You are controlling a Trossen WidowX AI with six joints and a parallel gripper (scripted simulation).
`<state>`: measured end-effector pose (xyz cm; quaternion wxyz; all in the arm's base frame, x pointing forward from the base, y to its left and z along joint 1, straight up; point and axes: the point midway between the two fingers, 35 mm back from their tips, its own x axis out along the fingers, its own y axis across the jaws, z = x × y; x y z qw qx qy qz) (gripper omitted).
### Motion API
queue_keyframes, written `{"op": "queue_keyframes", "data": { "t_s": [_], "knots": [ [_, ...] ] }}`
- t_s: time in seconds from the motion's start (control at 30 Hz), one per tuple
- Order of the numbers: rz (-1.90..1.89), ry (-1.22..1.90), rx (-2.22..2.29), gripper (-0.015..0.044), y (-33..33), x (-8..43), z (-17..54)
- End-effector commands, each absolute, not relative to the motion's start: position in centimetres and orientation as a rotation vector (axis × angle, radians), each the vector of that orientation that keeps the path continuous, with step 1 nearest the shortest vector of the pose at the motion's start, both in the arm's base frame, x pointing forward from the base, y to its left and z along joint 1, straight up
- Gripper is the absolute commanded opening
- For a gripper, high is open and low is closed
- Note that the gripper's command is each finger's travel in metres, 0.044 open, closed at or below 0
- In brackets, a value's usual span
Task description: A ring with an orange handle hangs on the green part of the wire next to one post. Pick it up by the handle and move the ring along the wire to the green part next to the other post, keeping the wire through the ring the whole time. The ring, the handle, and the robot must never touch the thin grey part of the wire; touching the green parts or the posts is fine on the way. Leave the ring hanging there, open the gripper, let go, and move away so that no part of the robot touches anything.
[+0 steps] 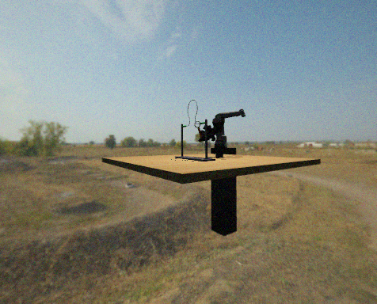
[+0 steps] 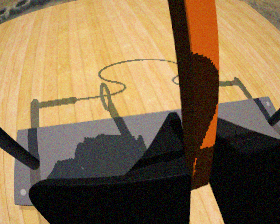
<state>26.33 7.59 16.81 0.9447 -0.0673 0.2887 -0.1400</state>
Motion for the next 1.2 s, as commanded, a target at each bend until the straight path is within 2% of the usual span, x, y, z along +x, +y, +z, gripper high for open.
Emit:
{"op": "queue_keyframes", "data": {
  "t_s": [0.0, 1.17],
  "knots": [
    [-0.27, 0.586, -0.08, -0.015, 8.6, 26.5, 16.8],
    [-0.231, 0.577, 0.043, -0.015, 13.6, 27.1, 16.7]
  ]
}}
